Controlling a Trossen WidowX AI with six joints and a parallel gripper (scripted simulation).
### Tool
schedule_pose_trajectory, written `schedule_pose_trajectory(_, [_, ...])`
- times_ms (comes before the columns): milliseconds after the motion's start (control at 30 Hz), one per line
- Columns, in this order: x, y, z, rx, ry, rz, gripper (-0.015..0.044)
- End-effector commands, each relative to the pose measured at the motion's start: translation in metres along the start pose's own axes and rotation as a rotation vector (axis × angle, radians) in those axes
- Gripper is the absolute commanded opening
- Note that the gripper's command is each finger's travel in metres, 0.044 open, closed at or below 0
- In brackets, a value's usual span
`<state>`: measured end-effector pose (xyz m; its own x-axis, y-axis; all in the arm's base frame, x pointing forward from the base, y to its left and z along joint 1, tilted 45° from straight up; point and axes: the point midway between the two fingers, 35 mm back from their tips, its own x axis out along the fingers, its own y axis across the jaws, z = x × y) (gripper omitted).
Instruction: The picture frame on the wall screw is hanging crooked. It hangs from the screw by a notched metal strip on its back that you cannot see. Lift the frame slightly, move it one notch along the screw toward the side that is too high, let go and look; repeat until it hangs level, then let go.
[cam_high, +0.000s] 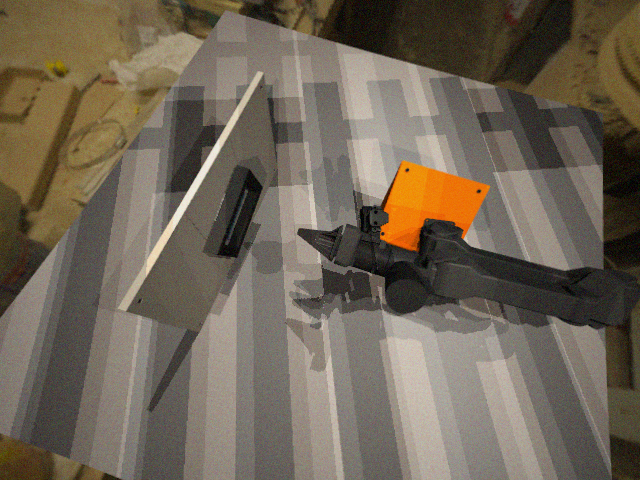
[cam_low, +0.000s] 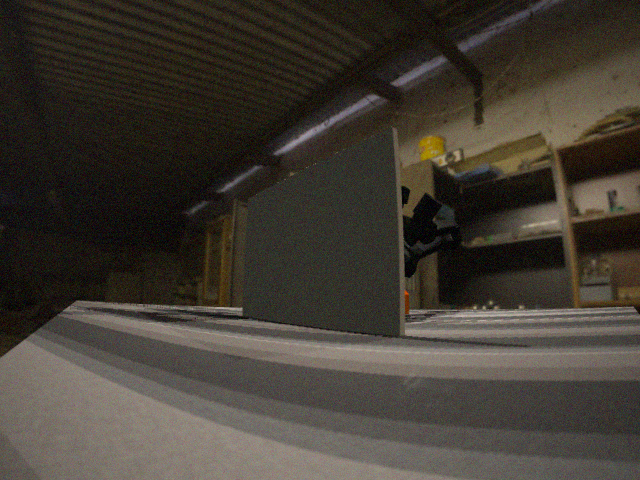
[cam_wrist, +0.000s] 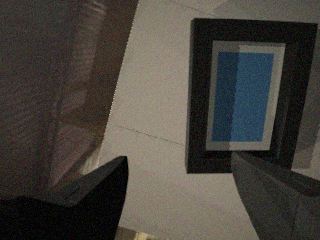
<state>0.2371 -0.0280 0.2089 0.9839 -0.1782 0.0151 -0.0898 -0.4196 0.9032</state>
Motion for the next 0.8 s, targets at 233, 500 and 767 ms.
schedule_pose_trajectory(233, [0.028, -0.027, -0.005, 0.064, -0.004, -0.009, 0.026])
schedule_pose_trajectory(500, [0.028, -0.027, -0.005, 0.064, -0.004, -0.009, 0.026])
schedule_pose_trajectory(767, [0.04, -0.024, -0.007, 0.064, -0.004, -0.008, 0.026])
